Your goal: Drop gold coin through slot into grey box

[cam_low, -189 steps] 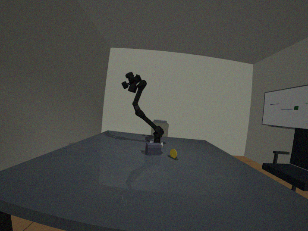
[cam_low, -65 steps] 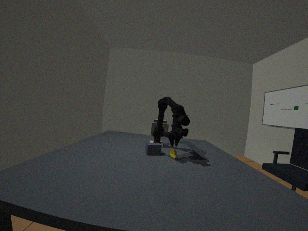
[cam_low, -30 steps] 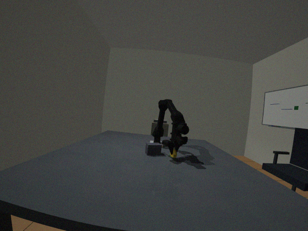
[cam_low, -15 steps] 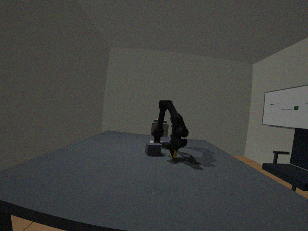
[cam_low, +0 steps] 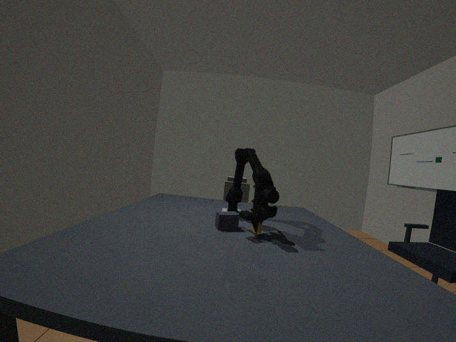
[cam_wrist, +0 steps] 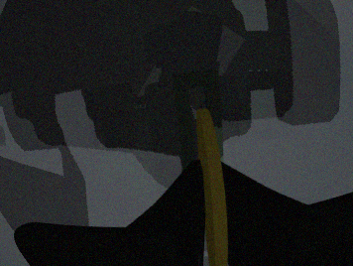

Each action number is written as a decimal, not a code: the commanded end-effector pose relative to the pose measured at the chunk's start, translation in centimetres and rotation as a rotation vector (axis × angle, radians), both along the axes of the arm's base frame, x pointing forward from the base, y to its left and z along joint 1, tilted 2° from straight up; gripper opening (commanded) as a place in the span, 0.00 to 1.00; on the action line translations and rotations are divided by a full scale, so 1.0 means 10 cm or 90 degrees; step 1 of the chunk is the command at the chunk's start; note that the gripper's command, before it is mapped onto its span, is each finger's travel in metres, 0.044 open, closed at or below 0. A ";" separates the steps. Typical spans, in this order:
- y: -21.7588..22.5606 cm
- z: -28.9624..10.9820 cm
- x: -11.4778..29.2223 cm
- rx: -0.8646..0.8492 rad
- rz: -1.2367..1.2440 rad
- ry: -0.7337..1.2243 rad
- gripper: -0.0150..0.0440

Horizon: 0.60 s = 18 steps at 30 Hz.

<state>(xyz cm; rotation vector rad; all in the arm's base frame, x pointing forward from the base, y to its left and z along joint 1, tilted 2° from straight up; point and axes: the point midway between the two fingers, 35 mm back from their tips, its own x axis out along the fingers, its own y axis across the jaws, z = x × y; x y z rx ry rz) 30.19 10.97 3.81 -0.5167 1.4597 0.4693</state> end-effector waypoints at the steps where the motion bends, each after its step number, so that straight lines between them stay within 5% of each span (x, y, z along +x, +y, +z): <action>1: 0.01 0.04 0.00 0.000 0.001 0.002 0.25; 18: 0.02 0.44 0.01 -0.001 0.002 0.001 0.25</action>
